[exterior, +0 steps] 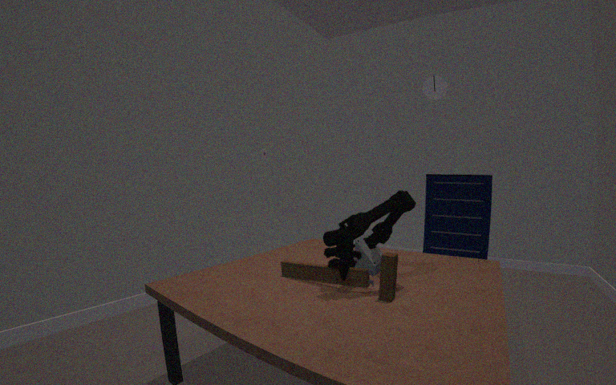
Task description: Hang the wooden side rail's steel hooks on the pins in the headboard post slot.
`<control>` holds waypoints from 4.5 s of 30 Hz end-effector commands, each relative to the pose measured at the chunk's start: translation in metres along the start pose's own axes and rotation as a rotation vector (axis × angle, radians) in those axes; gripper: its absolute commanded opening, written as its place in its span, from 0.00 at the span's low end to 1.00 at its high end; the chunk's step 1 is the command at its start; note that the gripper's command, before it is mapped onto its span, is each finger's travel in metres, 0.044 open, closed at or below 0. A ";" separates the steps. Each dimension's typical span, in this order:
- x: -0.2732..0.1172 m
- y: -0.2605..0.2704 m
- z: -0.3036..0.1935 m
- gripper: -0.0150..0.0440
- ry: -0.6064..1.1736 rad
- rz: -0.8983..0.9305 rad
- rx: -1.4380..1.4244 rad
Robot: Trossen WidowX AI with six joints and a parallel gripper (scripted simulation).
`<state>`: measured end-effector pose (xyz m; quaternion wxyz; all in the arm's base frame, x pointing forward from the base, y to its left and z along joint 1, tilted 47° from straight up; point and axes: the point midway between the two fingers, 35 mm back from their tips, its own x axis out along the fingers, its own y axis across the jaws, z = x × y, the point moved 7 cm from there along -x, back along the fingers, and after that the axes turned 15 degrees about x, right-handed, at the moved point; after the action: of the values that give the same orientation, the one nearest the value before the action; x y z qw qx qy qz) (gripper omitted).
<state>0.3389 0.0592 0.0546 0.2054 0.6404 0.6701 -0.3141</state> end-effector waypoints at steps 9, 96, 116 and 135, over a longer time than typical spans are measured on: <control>-0.003 0.000 -0.001 0.25 0.000 0.007 0.002; -0.002 -0.002 -0.010 0.25 0.001 0.007 0.002; -0.002 -0.003 -0.012 0.25 0.001 0.007 0.002; -0.002 -0.003 -0.014 0.25 0.001 0.007 0.002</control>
<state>0.3371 0.0688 0.0652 0.2072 0.6401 0.6696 -0.3146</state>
